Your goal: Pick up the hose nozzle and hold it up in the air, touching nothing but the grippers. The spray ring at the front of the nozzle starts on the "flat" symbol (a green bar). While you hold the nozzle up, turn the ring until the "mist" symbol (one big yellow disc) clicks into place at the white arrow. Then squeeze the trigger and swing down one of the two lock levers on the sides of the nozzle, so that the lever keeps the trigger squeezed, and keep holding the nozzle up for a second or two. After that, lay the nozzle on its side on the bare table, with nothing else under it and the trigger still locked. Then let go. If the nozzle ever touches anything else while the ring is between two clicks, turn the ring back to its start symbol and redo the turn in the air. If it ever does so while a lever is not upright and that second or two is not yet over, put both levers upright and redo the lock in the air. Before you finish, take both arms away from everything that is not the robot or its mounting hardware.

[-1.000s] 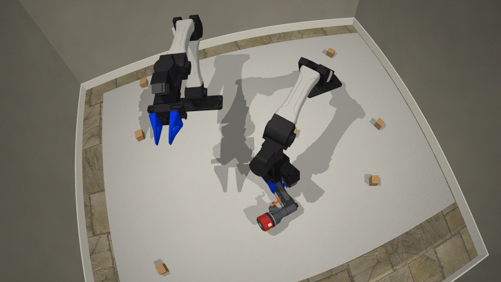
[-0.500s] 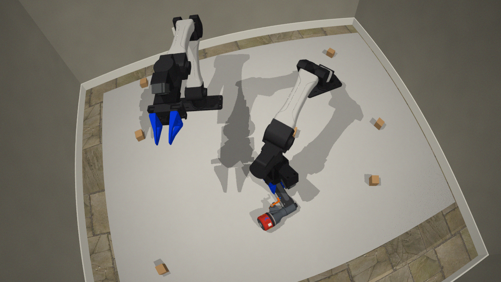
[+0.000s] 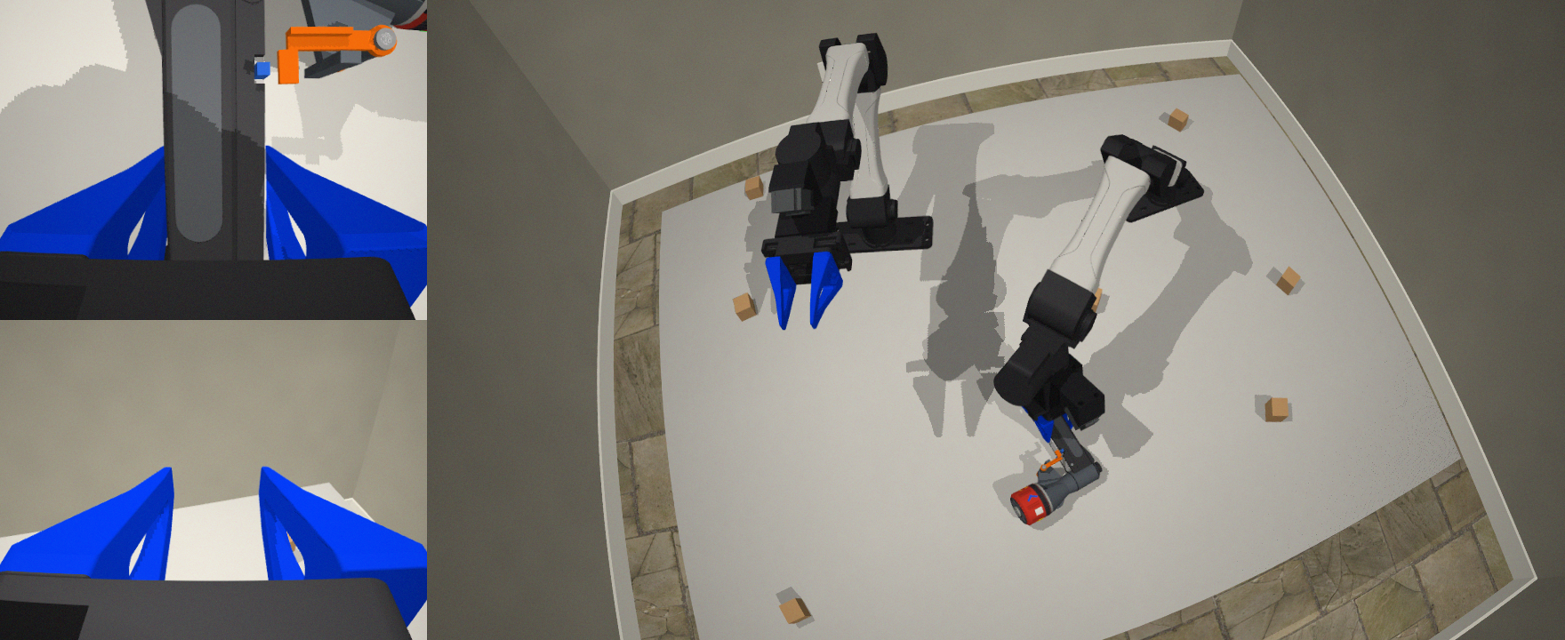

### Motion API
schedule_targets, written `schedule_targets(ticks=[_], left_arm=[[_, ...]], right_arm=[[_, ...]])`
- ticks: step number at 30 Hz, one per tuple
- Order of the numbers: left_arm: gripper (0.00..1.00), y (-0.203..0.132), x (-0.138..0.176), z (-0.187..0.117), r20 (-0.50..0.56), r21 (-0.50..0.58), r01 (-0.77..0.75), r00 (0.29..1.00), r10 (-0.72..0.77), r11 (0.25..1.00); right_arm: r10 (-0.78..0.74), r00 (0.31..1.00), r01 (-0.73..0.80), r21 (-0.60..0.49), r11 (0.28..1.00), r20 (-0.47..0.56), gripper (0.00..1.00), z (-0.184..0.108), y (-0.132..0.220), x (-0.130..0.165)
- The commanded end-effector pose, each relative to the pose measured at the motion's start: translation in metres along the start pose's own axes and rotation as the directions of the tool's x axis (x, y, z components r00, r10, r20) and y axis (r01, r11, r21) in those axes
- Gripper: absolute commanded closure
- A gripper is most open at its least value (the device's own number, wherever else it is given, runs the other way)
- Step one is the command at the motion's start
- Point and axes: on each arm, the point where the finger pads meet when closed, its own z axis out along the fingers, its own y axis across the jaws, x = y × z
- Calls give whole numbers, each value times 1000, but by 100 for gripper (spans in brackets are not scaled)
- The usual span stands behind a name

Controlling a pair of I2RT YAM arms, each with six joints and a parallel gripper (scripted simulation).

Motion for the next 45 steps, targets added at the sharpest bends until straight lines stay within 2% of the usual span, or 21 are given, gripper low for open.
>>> schedule_targets(ticks=[1,5,6,10,11,12,13,14,19,21,28,29,33,36,39,42,43,45], left_arm=[[64,-31,-34,-29,99,115,49,993,-61,992],[64,-31,-34,-29,99,115,49,993,-61,992],[64,-14,-18,-14,74,64,32,997,-37,997],[64,-18,-19,-11,81,75,32,996,-38,997],[64,-14,-9,5,67,49,21,997,-25,999],[64,-26,-24,-14,90,93,39,995,-47,995],[50,-3,0,-3,43,21,-6,999,5,1000],[50,-7,-8,-8,53,34,6,999,-8,999],[50,-4,-7,-6,52,30,7,999,-8,1000],[50,-22,-25,-21,82,85,29,996,-36,996],[50,-22,-23,-18,79,80,27,996,-33,996],[50,-13,-13,-22,56,45,16,998,-19,999],[50,-3,-5,-19,40,12,6,999,-6,1000],[50,-9,-8,-19,53,37,14,998,-16,999],[50,4,-12,-11,49,15,20,999,-20,1000],[50,-15,-21,-27,72,67,30,997,-35,997],[50,-2,-4,-30,38,8,6,999,-6,1000],[50,-1,-5,-39,39,8,9,999,-9,1000]], right_arm=[[4,998,-5,6,1000,69,63,-3,-2,-27],[4,998,-5,6,1000,69,63,-3,-2,-27],[4,998,-5,6,1000,69,63,-3,-2,-27],[4,998,-5,6,1000,69,63,-3,-2,-27],[4,998,-5,6,1000,69,63,-3,-2,-27],[4,998,-5,6,1000,69,63,-3,-2,-27],[4,998,-5,6,1000,69,63,-3,-2,-27],[4,998,-5,6,1000,69,63,-3,-2,-27],[4,998,-5,6,1000,69,63,-3,-2,-27],[4,998,-5,6,1000,69,63,-3,-2,-27],[4,998,-5,6,1000,69,63,-3,-2,-27],[4,998,-5,6,1000,69,63,-3,-2,-27],[4,998,-5,6,1000,69,63,-3,-2,-27],[4,998,-5,6,1000,69,63,-3,-2,-27],[4,998,-5,6,1000,69,63,-3,-2,-27],[4,998,-5,6,1000,69,63,-3,-2,-27],[4,998,-5,6,1000,69,63,-3,-2,-27],[4,998,-5,6,1000,69,63,-3,-2,-27]])
